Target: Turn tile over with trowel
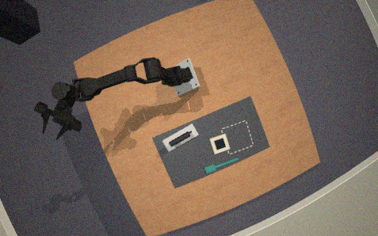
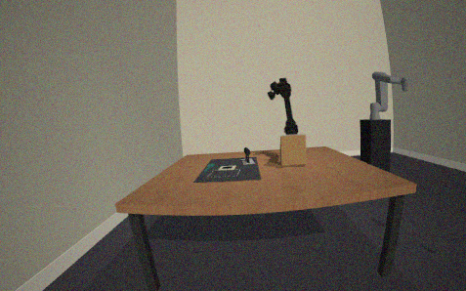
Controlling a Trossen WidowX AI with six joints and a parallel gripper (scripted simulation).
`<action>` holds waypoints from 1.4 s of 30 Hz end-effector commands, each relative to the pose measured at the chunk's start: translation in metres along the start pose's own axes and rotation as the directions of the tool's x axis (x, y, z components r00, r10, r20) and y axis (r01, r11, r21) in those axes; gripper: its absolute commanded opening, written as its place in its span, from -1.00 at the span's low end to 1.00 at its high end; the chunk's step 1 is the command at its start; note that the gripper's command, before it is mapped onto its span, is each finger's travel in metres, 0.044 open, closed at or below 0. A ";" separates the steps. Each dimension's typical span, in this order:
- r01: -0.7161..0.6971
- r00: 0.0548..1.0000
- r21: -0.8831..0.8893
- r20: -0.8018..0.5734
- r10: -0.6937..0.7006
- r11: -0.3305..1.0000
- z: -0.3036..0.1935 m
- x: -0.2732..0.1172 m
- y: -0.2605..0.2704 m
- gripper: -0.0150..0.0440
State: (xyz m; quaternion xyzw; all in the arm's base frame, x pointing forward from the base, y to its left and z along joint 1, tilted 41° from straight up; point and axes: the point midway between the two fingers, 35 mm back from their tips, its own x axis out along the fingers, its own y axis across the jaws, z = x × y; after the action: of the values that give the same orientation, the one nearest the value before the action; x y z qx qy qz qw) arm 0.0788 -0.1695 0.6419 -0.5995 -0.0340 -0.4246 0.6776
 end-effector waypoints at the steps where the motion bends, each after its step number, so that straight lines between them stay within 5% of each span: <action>1: 0.000 0.999 0.171 -0.042 0.007 0.985 -0.028 0.009 0.013 0.42; 16: 0.006 0.985 0.616 -0.139 0.100 0.788 -0.080 0.037 0.073 0.42; 42: 0.177 0.855 0.941 -0.292 0.428 0.288 -0.122 0.062 0.237 0.42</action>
State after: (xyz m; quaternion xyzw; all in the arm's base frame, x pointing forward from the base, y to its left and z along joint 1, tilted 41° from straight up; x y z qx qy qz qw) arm 0.1890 -0.3148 0.4865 -0.0161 -0.0758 -0.3993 0.9135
